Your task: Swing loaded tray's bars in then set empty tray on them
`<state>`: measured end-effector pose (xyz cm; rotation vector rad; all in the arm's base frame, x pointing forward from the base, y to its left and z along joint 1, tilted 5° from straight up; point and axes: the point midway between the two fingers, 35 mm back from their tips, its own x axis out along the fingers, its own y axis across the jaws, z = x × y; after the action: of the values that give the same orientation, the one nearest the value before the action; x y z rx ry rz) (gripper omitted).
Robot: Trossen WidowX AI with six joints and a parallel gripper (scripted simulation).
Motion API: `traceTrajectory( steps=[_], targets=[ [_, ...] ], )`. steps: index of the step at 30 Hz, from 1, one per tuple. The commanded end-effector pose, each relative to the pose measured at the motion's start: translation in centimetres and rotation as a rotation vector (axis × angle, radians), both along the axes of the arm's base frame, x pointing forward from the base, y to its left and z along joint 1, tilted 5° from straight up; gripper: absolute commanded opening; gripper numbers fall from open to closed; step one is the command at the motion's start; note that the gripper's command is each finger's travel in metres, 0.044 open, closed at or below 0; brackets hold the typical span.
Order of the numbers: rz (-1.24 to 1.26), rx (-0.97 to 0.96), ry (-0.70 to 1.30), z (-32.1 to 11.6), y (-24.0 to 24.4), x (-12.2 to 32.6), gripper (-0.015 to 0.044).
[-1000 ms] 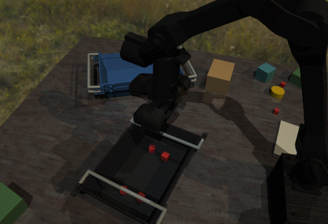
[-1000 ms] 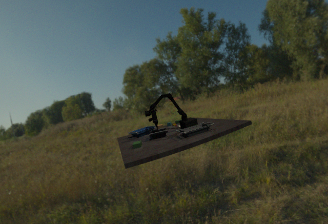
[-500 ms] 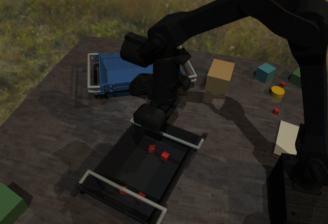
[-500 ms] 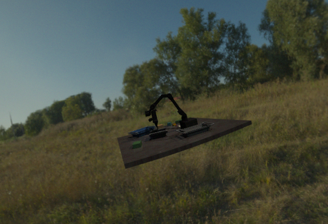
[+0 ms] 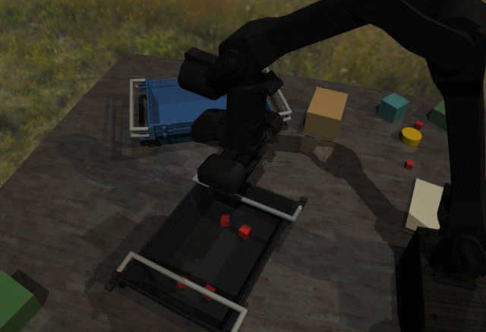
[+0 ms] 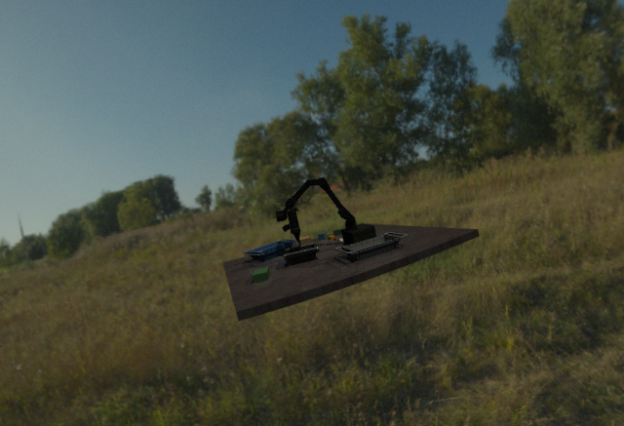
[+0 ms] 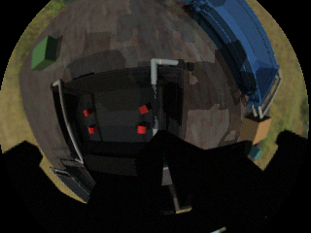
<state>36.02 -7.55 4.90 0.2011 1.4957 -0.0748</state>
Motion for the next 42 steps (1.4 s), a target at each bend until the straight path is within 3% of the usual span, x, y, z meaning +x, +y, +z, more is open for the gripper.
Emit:
traceTrajectory(
  steps=[1, 33, 42],
  targets=[
    [0.000, 0.000, 0.000, 0.0, 0.0, 0.0, 0.0000],
    [0.000, 0.000, 0.000, 0.0, 0.0, 0.0, 0.0000],
    [0.000, 0.000, 0.000, 1.3, -0.2, 0.2, 0.0236]
  ],
)
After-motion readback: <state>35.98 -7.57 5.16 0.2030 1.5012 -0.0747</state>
